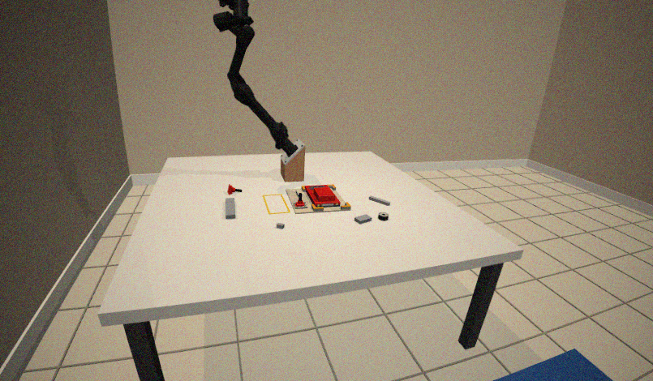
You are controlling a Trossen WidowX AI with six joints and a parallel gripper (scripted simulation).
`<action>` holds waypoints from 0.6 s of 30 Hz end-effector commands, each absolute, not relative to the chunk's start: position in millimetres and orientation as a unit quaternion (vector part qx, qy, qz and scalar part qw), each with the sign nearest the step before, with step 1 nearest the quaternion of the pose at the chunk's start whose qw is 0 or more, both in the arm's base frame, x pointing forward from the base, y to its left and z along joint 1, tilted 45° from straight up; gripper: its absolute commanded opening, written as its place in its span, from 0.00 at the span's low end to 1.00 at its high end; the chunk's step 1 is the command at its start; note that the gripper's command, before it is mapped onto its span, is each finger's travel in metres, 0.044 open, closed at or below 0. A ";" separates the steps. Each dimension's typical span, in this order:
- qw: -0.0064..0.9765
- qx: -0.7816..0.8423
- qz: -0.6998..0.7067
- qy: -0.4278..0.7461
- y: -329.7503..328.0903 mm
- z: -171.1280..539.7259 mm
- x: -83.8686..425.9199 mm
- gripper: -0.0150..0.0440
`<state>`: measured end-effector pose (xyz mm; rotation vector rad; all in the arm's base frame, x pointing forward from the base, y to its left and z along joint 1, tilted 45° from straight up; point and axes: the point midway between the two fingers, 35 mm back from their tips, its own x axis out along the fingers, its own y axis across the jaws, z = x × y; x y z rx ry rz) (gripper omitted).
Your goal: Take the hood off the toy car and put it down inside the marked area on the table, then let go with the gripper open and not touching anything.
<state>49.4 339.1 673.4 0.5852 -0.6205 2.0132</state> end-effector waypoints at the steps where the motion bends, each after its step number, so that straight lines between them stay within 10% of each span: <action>1: 0.461 0.238 0.817 -0.251 339.7 673.0 50.1 0.67; 8: 0.527 0.247 0.789 -0.195 373.7 646.5 94.4 0.98; 18: 0.652 0.258 0.712 -0.046 432.4 564.1 188.6 1.00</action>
